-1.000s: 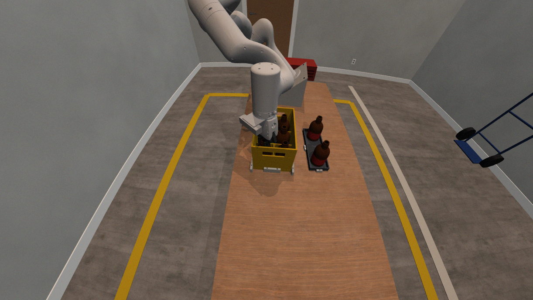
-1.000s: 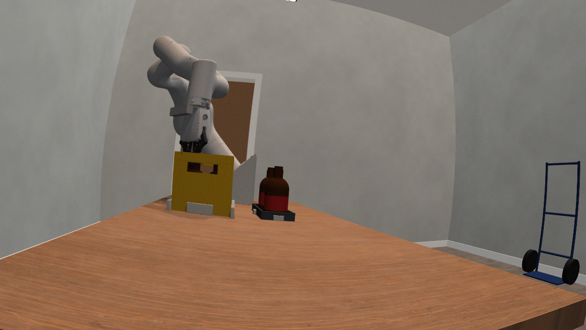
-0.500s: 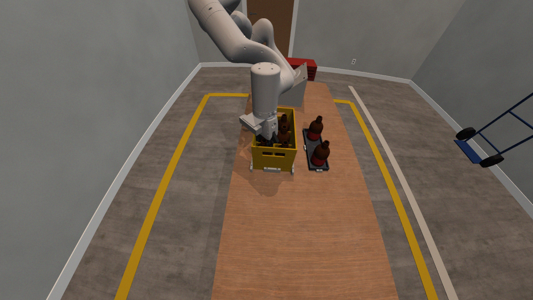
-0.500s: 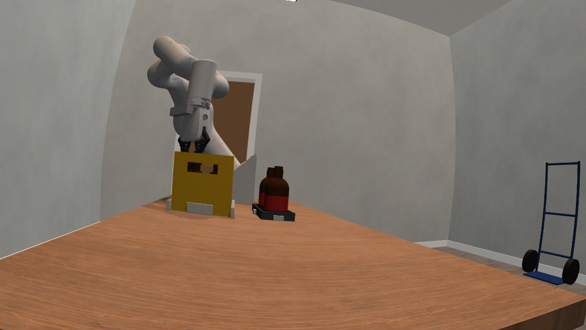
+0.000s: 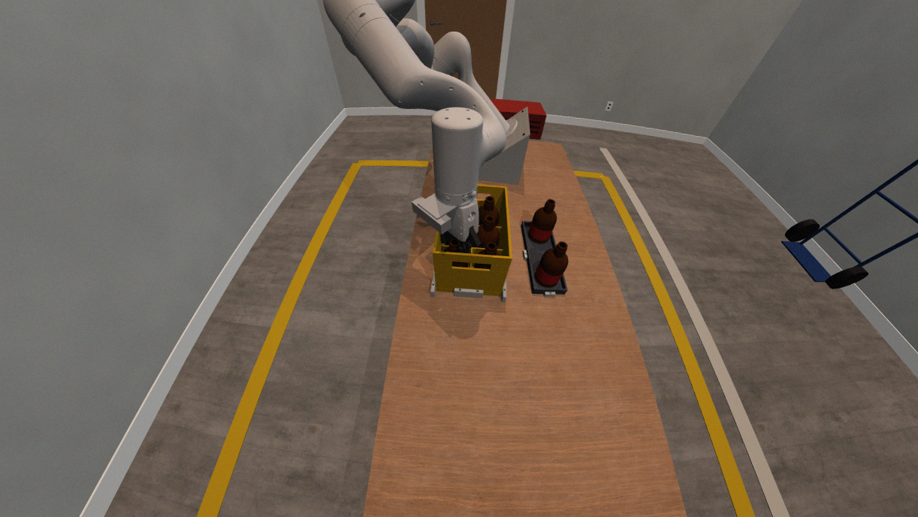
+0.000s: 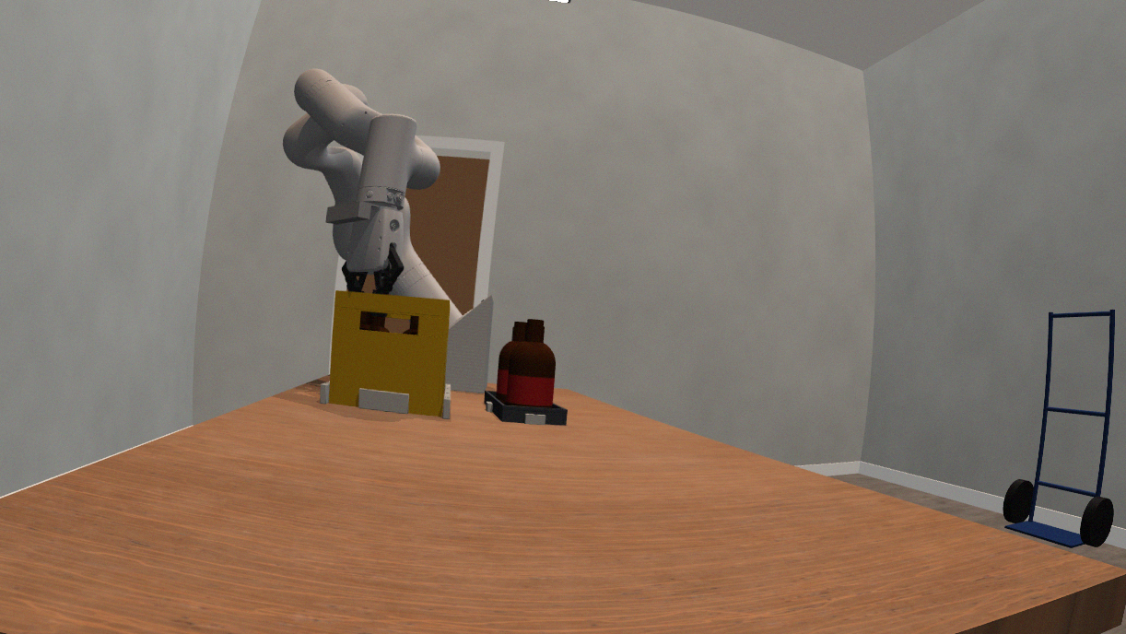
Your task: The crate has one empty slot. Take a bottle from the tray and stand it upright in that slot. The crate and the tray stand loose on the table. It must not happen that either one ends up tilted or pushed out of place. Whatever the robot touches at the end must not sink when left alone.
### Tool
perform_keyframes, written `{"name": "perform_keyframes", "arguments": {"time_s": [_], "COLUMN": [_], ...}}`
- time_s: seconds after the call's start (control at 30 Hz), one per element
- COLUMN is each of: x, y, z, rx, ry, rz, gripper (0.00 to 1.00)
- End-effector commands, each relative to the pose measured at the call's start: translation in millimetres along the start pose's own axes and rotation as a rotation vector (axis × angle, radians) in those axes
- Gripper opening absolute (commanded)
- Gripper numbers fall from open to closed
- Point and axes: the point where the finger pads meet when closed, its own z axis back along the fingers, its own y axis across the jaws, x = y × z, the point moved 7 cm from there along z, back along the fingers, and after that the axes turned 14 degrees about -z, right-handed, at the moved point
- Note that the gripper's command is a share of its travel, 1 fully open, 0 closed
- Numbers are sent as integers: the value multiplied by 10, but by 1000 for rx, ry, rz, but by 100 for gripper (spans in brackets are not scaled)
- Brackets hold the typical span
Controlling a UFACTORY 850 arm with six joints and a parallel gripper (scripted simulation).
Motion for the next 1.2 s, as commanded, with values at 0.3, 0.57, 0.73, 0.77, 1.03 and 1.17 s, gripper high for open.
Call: {"name": "perform_keyframes", "arguments": {"time_s": [0.3, 0.57, 0.73, 0.77, 1.03, 1.17], "x": [-4, -4, -4, -4, -4, -4], "y": [-4, -4, -4, -4, -4, -4], "z": [11, 11, 15, 15, 57, 109], "rx": [-2, -2, -2, -2, -2, -2], "ry": [1, 1, 1, 1, 1, 1], "rz": [-1, -1, -1, -1, -1, -1], "gripper": [65, 65, 65, 65, 65, 65]}}
